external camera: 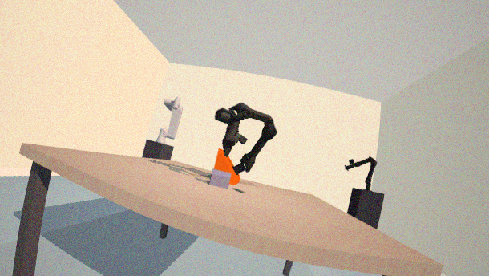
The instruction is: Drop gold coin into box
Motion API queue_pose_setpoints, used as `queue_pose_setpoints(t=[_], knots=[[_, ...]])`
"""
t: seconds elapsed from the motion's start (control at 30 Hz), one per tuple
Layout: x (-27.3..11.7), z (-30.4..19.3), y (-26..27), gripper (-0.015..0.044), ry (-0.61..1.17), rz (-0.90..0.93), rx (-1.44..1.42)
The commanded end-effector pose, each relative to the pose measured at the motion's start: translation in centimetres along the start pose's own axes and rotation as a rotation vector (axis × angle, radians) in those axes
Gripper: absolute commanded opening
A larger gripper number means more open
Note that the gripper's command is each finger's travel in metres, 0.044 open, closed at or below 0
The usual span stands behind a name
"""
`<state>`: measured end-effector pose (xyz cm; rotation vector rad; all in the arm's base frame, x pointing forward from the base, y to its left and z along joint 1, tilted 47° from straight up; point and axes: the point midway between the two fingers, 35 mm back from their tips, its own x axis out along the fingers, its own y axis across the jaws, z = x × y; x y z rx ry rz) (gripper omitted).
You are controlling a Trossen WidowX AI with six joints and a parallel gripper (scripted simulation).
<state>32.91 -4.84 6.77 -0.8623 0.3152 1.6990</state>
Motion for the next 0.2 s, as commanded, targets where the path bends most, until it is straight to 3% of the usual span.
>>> queue_pose_setpoints(t=[0.0,0.17], knots=[[-0.12,0.11,0.08,0.0440,-0.003,0.010,-0.005],[-0.12,0.11,0.08,0.0440,-0.003,0.010,-0.005]])
